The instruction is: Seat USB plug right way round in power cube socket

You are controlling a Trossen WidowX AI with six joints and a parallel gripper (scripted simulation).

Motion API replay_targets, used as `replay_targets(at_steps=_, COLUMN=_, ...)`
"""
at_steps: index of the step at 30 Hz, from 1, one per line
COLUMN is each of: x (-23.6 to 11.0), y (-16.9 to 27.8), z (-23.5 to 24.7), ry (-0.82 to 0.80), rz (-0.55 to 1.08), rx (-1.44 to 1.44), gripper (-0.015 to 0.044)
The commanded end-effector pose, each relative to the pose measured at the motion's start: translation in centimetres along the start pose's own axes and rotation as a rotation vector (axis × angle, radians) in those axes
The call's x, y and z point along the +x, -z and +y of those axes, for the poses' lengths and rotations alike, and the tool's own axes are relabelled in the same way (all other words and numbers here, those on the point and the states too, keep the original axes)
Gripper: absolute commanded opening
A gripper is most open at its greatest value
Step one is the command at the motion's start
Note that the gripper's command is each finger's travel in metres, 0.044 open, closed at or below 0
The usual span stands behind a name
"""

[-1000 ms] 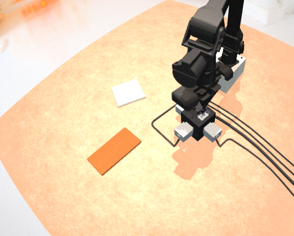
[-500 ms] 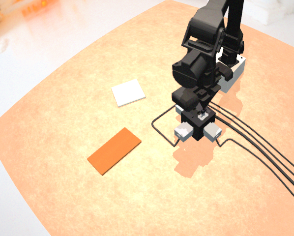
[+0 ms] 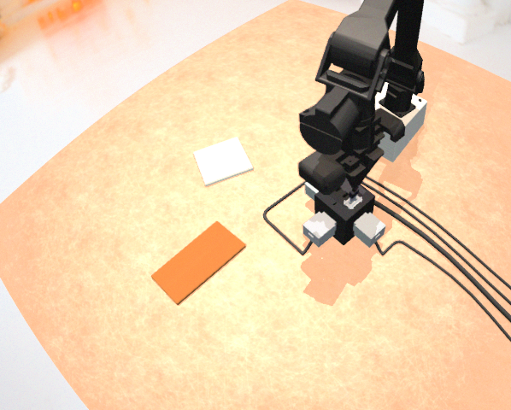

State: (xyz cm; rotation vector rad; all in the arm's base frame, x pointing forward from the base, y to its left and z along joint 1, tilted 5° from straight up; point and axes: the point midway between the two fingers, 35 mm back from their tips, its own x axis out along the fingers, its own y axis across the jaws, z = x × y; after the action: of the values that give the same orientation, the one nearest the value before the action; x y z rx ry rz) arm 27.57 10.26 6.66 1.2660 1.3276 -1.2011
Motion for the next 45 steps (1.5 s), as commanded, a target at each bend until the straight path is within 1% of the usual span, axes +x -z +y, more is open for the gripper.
replay_targets(at_steps=1, x=0.09, y=0.08, z=0.01, ry=0.0, rz=0.006, rx=-0.003, gripper=0.0)
replay_targets(at_steps=45, x=0.62, y=0.05, z=0.01, ry=0.0, rz=0.006, rx=-0.003, gripper=0.0)
